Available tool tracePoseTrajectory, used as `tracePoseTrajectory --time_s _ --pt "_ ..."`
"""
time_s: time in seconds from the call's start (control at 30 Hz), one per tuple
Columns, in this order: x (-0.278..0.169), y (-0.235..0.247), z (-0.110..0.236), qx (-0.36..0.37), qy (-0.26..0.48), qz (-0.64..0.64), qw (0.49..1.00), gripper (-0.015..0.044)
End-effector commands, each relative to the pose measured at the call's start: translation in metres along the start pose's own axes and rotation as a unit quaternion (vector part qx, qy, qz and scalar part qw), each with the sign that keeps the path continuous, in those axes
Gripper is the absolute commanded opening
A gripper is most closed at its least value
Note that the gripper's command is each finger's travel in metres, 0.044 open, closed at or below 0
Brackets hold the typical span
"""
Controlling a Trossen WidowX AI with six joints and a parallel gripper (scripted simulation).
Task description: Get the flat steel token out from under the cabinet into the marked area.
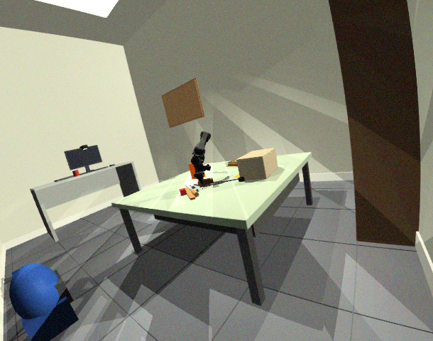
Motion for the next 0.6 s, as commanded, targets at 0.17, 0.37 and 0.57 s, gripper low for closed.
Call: tracePoseTrajectory --time_s 0.17,0.37,0.57 --pt "0.0000 -0.0001 -0.0030 0.001 0.000 -0.001 1.000 0.0000" --pt "0.0000 -0.0002 -0.0031 0.001 0.000 -0.001 1.000 0.0000" --pt "-0.0016 -0.0003 -0.0002 0.000 0.000 0.000 1.000 0.0000"
Point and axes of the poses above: the point midway between the two fingers, 35 mm back from their tips, its own z axis back along the fingers, its own y axis across the jaws, x = y × z, the point moved 10 cm from there along z, back along the fingers, and after that the axes turned 8 degrees about -z, right-handed, at the moved point
